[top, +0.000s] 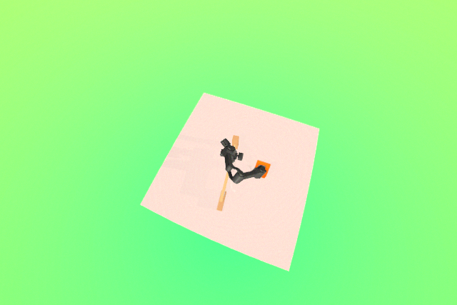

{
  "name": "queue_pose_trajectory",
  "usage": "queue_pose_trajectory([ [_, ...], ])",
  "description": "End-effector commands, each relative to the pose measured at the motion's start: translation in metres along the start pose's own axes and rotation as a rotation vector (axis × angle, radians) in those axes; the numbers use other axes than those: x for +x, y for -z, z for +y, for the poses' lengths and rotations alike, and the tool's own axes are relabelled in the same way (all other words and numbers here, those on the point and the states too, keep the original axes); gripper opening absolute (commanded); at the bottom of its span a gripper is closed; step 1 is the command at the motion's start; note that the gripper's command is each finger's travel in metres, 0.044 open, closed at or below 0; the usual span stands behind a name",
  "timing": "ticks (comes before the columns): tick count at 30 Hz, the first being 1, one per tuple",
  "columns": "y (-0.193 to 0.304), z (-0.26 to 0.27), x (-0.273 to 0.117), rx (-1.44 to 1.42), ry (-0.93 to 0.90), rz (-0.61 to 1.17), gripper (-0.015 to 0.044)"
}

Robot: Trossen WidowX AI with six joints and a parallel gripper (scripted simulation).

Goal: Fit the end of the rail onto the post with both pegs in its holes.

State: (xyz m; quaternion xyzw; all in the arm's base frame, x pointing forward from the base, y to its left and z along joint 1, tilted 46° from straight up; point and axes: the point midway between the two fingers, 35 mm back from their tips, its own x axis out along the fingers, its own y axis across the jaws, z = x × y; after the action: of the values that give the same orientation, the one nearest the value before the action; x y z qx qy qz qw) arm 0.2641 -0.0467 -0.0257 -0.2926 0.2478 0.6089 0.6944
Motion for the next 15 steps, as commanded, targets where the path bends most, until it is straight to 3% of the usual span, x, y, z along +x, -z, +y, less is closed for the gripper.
queue_pose_trajectory([
  [1, 0.0044, -0.0016, -0.0009, 0.001, 0.005, 0.006, 0.0],
  [15, 0.0085, -0.0017, -0.0014, 0.0, 0.005, 0.006, 0.0],
])
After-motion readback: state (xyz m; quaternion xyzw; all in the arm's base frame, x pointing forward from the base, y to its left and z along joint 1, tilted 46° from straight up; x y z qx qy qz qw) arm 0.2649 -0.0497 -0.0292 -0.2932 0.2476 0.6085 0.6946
